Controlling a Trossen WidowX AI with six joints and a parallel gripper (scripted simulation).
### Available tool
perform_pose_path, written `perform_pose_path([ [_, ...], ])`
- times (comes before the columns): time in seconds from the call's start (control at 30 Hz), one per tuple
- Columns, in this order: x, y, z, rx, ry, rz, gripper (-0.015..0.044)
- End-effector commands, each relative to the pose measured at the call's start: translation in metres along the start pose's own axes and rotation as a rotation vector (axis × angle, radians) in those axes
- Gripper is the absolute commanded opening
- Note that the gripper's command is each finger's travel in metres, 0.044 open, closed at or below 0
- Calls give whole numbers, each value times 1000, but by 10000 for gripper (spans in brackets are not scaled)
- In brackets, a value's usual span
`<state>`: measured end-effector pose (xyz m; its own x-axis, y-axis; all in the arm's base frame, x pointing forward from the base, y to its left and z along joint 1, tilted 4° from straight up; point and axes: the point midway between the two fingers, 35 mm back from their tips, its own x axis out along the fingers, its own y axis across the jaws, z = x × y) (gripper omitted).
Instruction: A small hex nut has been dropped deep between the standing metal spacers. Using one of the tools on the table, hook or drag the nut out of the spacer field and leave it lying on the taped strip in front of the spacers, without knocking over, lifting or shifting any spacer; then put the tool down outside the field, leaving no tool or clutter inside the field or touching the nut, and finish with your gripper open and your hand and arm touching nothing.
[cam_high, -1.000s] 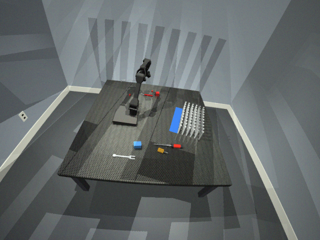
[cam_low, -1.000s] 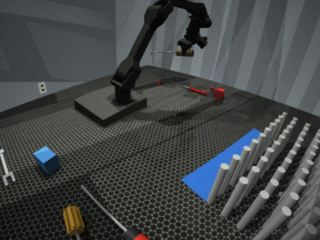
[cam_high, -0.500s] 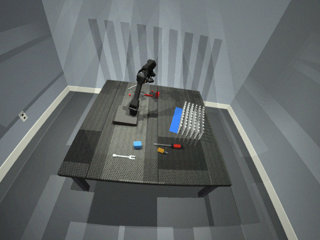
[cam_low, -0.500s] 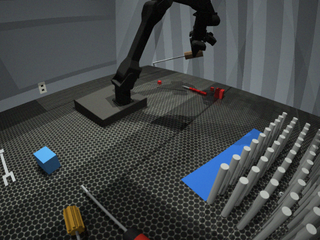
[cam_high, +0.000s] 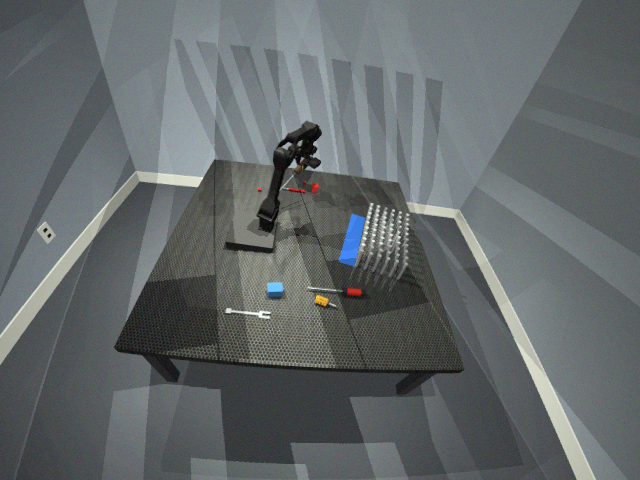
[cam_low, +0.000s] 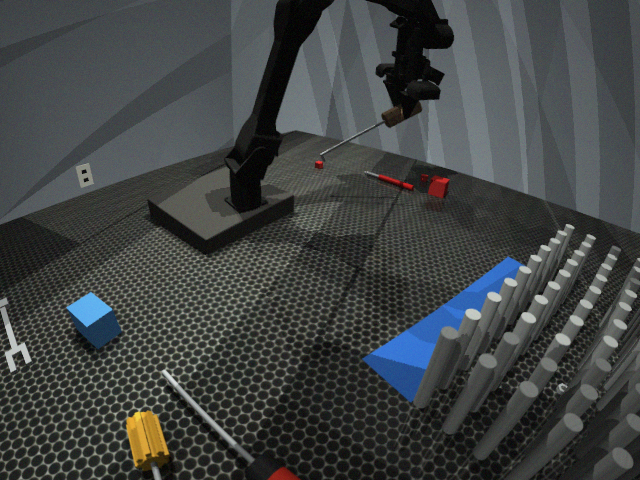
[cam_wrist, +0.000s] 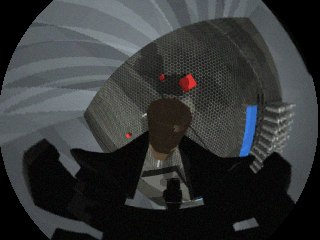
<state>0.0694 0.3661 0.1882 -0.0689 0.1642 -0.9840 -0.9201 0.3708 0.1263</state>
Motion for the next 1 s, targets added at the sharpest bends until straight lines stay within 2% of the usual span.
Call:
perform_pose_path([
  [0.0,-10,-22,-4,-130,-29,-41,0],
  [0.5,-26,-84,-25,-518,-22,-179,0],
  [0.97,-40,-137,-54,-873,61,-302,0],
])
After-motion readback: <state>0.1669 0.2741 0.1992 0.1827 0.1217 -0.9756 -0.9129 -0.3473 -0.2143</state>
